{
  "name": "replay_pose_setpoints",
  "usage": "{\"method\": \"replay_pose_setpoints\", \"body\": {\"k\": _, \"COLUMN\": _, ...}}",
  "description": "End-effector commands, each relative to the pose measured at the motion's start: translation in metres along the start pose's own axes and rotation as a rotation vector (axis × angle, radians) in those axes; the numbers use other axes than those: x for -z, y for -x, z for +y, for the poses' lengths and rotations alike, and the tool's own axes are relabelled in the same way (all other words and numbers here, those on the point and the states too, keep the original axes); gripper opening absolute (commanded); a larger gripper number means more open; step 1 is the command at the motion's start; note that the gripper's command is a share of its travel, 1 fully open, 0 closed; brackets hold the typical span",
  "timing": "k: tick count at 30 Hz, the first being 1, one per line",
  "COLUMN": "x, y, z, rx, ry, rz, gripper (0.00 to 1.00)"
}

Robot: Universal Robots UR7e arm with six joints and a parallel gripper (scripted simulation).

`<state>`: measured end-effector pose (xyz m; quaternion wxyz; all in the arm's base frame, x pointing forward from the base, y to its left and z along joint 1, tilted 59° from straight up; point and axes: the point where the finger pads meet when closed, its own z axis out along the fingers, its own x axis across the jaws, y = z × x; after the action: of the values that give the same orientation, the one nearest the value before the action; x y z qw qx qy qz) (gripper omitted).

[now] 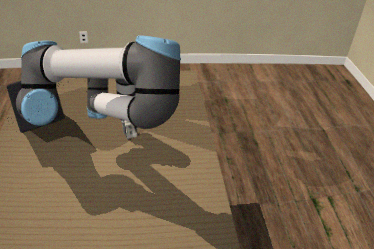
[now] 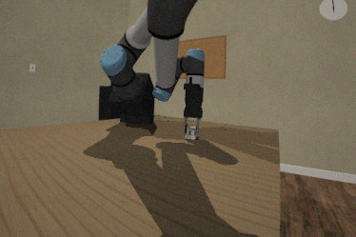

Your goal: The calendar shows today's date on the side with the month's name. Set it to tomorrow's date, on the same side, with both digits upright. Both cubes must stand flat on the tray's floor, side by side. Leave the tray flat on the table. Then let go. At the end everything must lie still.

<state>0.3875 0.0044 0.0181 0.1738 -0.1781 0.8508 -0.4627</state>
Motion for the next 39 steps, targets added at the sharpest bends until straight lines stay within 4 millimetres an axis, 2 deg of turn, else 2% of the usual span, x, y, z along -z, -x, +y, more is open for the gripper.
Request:
{"method": "replay_pose_setpoints", "body": {"k": 1, "x": 0.0003, "y": 0.0002, "z": 0.0, "rx": 0.0, "ry": 0.0, "rz": -0.001, "gripper": 0.87}}
{"method": "replay_pose_setpoints", "body": {"k": 6, "x": 0.0003, "y": 0.0002, "z": 0.0, "rx": 0.0, "ry": 0.0, "rz": -0.001, "gripper": 0.87}}
{"method": "replay_pose_setpoints", "body": {"k": 7, "x": 0.0003, "y": 0.0002, "z": 0.0, "rx": 0.0, "ry": 0.0, "rz": -0.001, "gripper": 0.57}}
{"method": "replay_pose_setpoints", "body": {"k": 39, "x": 0.0003, "y": 0.0002, "z": 0.0, "rx": 0.0, "ry": 0.0, "rz": -0.001, "gripper": 0.57}}
